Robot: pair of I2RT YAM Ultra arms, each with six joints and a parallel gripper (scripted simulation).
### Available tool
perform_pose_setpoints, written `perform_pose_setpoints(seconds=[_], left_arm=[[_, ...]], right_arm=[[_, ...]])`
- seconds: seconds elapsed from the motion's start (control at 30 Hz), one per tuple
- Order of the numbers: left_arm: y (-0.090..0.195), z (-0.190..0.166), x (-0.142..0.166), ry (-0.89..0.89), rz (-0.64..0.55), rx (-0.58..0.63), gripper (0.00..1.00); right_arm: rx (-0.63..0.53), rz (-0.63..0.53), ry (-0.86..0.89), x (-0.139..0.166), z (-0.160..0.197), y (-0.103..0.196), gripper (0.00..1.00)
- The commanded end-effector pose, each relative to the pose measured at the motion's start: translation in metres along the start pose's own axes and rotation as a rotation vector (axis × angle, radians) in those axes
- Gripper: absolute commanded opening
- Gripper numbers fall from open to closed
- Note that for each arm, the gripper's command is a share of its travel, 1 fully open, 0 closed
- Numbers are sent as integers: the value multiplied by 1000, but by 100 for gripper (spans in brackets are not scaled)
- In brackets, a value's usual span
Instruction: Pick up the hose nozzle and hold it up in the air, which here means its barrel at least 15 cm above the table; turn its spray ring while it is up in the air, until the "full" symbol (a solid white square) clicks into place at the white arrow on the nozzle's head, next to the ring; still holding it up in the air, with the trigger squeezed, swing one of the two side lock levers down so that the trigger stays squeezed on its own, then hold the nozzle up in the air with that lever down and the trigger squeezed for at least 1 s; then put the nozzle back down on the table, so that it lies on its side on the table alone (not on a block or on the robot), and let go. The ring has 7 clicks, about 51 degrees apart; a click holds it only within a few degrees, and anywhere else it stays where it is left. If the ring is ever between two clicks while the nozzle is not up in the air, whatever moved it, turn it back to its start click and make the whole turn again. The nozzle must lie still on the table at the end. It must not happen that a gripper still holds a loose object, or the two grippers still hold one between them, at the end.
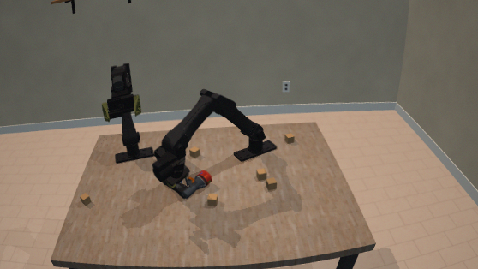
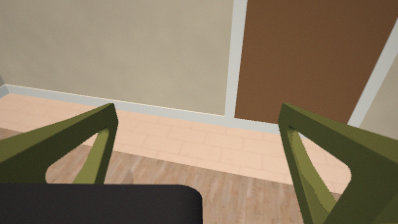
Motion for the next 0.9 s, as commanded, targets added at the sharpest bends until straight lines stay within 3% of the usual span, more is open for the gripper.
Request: perform_pose_setpoints(seconds=[0.0, 0.07, 0.1, 0.6, 0.87], left_arm=[[21, -1, -11, -14, -22, -41, 50], [21, -1, -11, -14, -22, -41, 50], [21, -1, -11, -14, -22, -41, 63], [10, 1, -6, -3, -19, -13, 63], [32, -3, -6, -8, -22, -31, 63]], right_arm=[[12, -21, 5, -9, -3, 2, 100], [12, -21, 5, -9, -3, 2, 100], [12, -21, 5, -9, -3, 2, 100], [12, -21, 5, -9, -3, 2, 100], [12, -21, 5, -9, -3, 2, 100]])
Point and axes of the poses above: on each arm, the point where the finger pads meet when closed, its own y axis back along the fingers, its own z axis across the jaws, x = y × z, the point moved 10 cm from there along y, back along the fingers, and after that the axes turned 3 degrees about y, right-handed, at the moved point
